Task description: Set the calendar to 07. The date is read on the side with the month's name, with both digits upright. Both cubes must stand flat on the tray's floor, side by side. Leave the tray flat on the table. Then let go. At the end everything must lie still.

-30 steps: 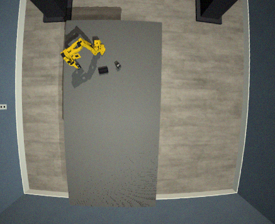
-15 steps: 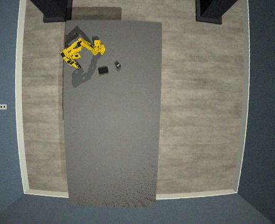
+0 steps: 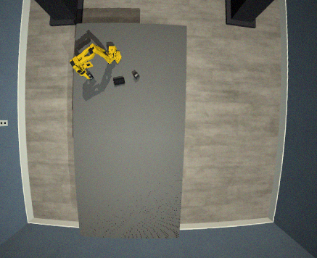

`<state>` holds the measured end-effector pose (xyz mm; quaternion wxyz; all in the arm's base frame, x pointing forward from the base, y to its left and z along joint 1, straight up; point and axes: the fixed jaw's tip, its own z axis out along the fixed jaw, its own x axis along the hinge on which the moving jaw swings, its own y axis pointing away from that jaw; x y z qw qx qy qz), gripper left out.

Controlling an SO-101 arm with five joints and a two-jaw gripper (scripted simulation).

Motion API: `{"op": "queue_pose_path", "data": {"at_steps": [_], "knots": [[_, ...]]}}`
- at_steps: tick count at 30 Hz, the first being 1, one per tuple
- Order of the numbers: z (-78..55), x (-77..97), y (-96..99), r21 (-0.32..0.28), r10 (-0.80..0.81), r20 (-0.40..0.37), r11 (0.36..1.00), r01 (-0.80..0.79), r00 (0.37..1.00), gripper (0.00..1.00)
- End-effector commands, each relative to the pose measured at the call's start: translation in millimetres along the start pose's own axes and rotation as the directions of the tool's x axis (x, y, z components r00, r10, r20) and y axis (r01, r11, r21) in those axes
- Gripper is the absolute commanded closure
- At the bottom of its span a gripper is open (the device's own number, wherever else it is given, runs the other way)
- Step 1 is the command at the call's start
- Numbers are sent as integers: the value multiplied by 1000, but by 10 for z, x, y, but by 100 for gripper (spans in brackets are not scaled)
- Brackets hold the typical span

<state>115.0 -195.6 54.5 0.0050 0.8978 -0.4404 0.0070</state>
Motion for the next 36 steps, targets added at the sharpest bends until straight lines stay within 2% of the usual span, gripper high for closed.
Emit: {"op": "queue_pose_path", "data": {"at_steps": [1, 17, 27, 36], "knots": [[-16, 37, 18, -2, -2, -32, 1000, 2, 999, 65], [218, 43, 19, -2, -2, -32, 1000, 2, 999, 65], [289, 37, 18, -2, -2, -32, 1000, 2, 999, 65], [301, 36, 18, -2, -2, -32, 1000, 2, 999, 65]]}}
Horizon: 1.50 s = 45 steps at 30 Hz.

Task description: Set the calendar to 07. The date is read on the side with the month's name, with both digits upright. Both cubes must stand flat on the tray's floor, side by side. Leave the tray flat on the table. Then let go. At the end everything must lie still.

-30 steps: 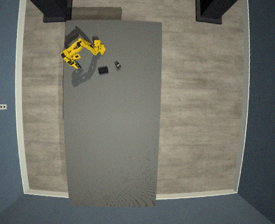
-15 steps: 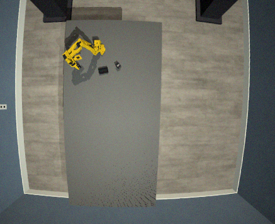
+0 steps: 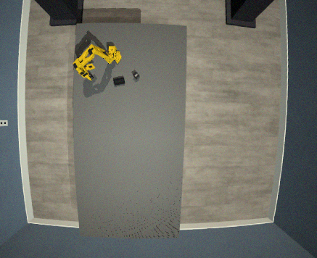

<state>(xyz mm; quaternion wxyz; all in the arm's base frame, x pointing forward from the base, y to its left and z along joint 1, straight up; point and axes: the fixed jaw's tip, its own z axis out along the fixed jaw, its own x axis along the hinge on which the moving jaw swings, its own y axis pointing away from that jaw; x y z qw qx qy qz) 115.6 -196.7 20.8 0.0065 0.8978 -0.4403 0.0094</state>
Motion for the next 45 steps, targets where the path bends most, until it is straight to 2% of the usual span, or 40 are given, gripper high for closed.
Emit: {"op": "queue_pose_path", "data": {"at_steps": [1, 17, 32, 45], "knots": [[-36, 30, 17, -2, -2, -27, 1000, 2, 1000, 65], [-36, 30, -5, -1, -2, -27, 1000, 2, 1000, 69], [-36, 31, -65, 0, -2, -27, 1000, 2, 1000, 79], [-36, 31, -87, 1, -2, -27, 1000, 2, 1000, 83]]}}
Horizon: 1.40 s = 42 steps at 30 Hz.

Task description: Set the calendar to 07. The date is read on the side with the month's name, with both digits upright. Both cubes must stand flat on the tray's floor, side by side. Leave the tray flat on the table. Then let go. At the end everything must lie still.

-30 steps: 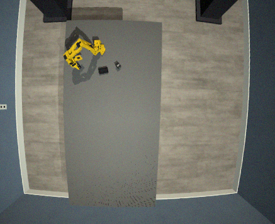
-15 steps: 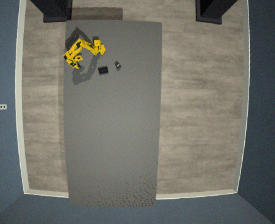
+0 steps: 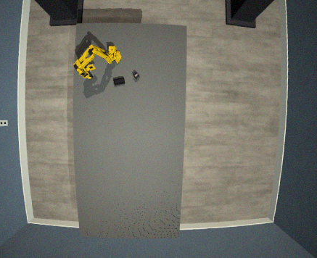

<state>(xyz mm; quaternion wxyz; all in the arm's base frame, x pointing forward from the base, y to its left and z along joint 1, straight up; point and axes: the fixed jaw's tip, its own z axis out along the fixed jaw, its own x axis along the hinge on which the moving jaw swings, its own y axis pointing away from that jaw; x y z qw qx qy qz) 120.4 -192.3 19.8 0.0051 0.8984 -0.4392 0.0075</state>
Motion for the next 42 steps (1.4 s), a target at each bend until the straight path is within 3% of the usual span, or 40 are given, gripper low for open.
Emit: {"op": "queue_pose_path", "data": {"at_steps": [1, 9, 19, 27, 42], "knots": [[-46, 37, -23, 0, 0, -31, 1000, 0, 1000, 83], [-46, 37, -23, 0, 0, -31, 1000, 0, 1000, 84], [-46, 37, -23, 0, 0, -31, 1000, 0, 1000, 100], [-55, 38, -22, 0, 0, -31, 1000, -1, 1000, 100], [-357, 48, 6, -1, 0, -31, 1000, 0, 1000, 100]]}}
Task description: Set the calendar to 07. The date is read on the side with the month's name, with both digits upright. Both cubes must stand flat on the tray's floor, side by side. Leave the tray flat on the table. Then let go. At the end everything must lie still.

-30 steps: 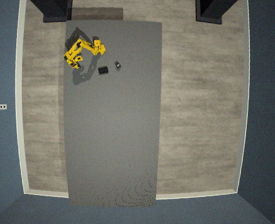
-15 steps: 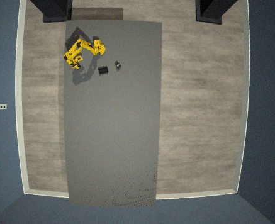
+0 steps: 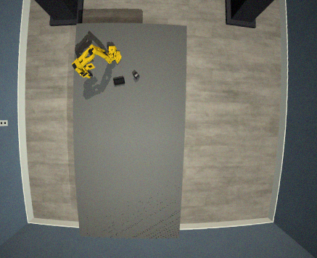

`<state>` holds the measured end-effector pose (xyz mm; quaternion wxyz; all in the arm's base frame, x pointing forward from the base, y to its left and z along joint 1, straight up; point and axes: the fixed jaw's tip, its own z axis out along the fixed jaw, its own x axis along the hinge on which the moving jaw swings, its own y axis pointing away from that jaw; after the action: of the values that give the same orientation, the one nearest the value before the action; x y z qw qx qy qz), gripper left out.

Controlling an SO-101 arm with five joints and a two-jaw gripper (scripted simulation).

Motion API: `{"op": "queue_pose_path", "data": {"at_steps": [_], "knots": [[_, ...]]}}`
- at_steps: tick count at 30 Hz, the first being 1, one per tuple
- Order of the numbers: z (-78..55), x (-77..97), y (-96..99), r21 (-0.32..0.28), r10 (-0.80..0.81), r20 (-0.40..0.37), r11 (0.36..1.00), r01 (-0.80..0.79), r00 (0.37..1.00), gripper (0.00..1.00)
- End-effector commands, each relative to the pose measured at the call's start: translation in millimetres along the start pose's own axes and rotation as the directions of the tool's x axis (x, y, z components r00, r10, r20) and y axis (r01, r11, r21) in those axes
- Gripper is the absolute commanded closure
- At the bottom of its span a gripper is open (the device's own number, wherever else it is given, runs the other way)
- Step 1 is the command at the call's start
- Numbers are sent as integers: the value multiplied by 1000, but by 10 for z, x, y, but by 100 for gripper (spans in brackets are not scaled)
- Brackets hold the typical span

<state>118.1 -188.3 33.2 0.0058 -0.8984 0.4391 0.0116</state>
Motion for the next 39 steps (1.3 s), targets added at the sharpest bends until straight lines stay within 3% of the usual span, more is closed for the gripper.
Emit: {"op": "queue_pose_path", "data": {"at_steps": [1, 10, 39], "knots": [[-256, 78, 14, -4, 1, -75, 1000, -1, 997, 100], [-411, 49, 25, -4, 1, -75, 1000, -1, 997, 100], [-415, 48, 26, -4, 4, -75, 1000, -4, 997, 100]]}}
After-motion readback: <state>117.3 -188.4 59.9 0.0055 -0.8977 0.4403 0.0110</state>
